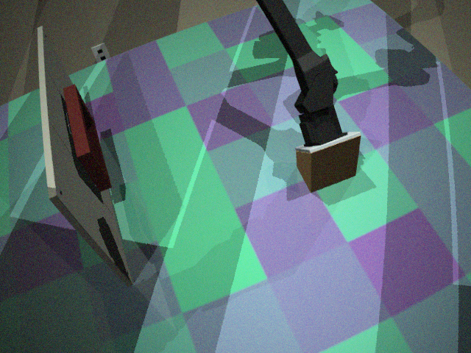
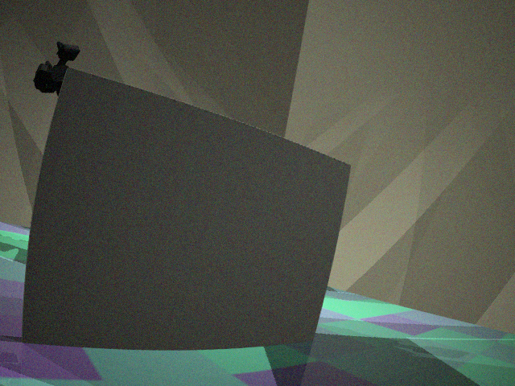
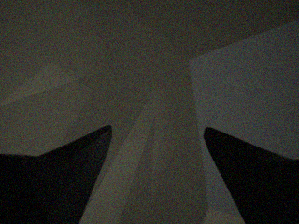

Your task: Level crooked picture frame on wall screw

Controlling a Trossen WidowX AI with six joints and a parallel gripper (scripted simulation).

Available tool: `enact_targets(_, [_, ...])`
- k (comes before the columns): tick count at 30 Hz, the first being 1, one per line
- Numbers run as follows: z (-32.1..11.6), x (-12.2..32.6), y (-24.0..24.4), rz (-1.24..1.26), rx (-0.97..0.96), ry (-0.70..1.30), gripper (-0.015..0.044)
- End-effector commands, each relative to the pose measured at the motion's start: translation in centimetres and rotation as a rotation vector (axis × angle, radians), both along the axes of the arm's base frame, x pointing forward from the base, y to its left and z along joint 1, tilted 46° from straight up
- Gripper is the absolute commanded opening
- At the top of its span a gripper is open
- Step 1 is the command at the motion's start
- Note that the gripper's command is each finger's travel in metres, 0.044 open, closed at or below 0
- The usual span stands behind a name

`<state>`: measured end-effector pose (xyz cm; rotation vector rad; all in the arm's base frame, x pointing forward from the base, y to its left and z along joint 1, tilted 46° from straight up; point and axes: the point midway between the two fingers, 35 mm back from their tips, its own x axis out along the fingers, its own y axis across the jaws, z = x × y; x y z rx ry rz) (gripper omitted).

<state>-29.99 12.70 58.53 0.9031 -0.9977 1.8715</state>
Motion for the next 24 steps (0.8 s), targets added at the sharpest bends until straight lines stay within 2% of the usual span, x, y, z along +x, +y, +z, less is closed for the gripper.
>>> enact_targets(1, [0.0, 0.1, 0.2, -0.005, -0.003, -0.002, 0.0374])
enact_targets(5, [-0.9, 3.4, 4.6, -0.097, -0.068, -0.03, 0.0269])
enact_targets(6, [-1.2, 4.5, 5.8, -0.125, -0.089, -0.035, 0.026])
enact_targets(15, [-4.7, 16.4, 13.1, -0.391, -0.302, -0.025, 0.026])
enact_targets(24, [-9.6, 29.2, 14.0, -0.667, -0.518, 0.11, 0.026])
